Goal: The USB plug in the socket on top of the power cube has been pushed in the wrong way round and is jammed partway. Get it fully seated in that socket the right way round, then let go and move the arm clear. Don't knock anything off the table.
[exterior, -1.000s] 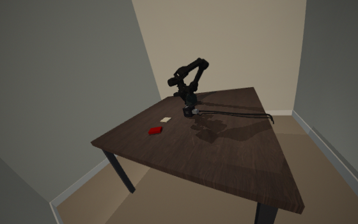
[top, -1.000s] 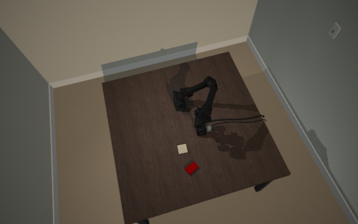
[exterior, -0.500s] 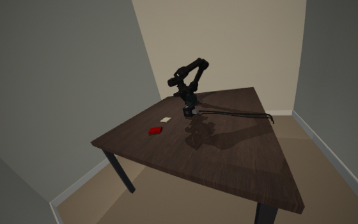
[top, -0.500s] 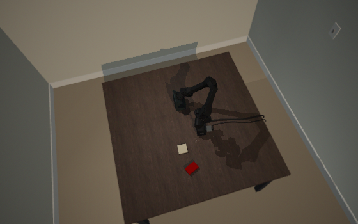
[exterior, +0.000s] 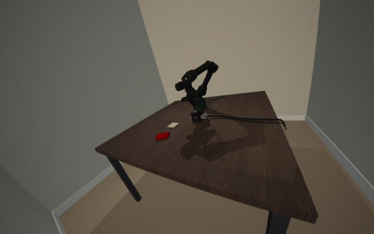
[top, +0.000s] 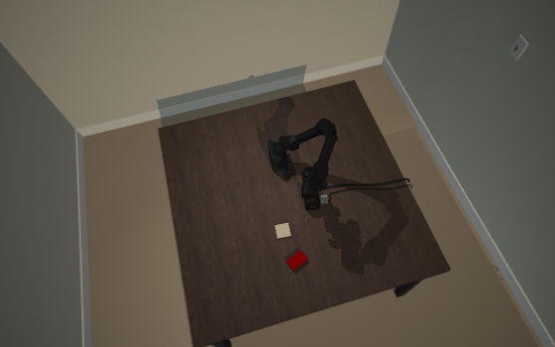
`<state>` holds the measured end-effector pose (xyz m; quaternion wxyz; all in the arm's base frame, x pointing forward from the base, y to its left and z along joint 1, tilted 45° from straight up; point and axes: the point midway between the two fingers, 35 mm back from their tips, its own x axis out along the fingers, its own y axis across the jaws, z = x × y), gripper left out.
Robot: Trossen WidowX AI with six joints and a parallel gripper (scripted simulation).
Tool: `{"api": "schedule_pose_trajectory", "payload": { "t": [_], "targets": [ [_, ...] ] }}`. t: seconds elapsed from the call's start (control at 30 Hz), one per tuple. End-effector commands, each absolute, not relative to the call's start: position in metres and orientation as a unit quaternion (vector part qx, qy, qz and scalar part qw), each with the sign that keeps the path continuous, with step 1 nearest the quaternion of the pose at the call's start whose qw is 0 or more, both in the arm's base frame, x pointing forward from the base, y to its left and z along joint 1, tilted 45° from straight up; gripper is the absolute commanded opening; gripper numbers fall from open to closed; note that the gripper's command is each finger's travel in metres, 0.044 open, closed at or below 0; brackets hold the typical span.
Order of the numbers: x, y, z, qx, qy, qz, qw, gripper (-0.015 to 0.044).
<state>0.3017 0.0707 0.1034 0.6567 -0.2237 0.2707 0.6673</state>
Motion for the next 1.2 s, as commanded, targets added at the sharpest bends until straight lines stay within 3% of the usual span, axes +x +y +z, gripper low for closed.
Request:
{"api": "schedule_pose_trajectory", "payload": {
  "t": [0.0, 1.17],
  "targets": [
    [0.3007, 0.072, 0.1022, -0.22, 0.268, 0.669, 0.657, 0.0],
    [0.3004, 0.0755, 0.0998, -0.218, 0.264, 0.671, 0.658, 0.0]
  ]
}}
